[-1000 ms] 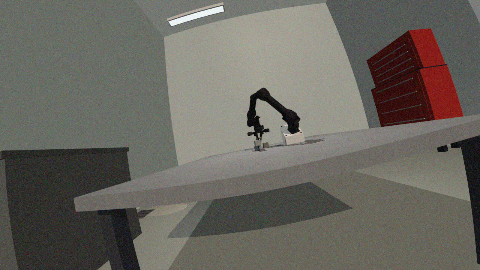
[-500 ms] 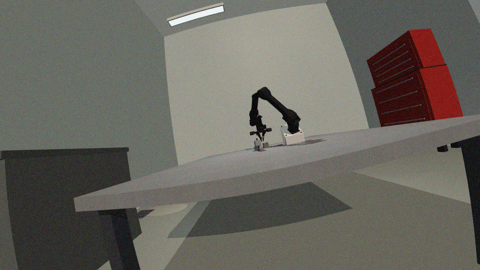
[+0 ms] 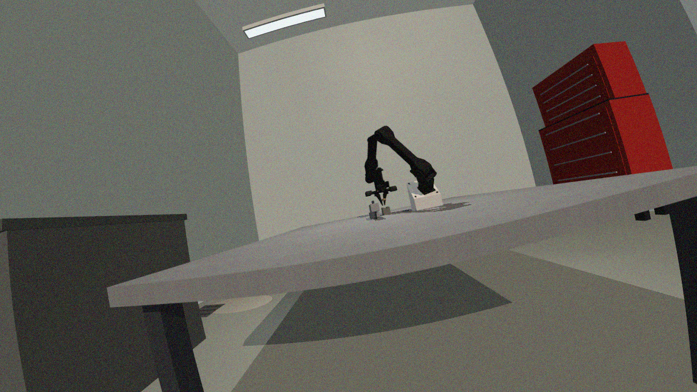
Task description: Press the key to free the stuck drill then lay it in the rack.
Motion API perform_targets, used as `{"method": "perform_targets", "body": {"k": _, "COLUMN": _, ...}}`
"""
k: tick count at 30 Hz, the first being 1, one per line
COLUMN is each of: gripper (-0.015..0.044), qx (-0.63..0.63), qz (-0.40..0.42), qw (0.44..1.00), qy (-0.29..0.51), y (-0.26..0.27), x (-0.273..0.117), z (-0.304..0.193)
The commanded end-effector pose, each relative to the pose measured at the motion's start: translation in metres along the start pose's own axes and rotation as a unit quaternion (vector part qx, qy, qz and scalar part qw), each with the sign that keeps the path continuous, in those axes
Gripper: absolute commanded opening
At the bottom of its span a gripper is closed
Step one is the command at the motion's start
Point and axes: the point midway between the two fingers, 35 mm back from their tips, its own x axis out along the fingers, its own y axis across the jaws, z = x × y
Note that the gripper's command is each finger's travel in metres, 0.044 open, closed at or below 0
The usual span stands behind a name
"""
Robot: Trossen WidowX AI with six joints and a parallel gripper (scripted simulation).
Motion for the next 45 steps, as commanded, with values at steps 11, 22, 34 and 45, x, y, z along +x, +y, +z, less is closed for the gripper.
{"method": "perform_targets", "body": {"k": 11, "gripper": 0.0000, "qx": 0.001, "qz": 0.000, "qw": 1.000, "qy": -0.001, "y": 0.001, "x": 0.021, "z": 0.001}}
{"method": "perform_targets", "body": {"k": 22, "gripper": 0.0000, "qx": 0.001, "qz": 0.000, "qw": 1.000, "qy": -0.002, "y": 0.001, "x": 0.032, "z": 0.001}}
{"method": "perform_targets", "body": {"k": 34, "gripper": 0.0000, "qx": 0.001, "qz": 0.000, "qw": 1.000, "qy": -0.002, "y": 0.001, "x": 0.046, "z": 0.001}}
{"method": "perform_targets", "body": {"k": 45, "gripper": 0.0210, "qx": 0.000, "qz": 0.001, "qw": 1.000, "qy": -0.001, "y": 0.001, "x": 0.044, "z": 0.000}}
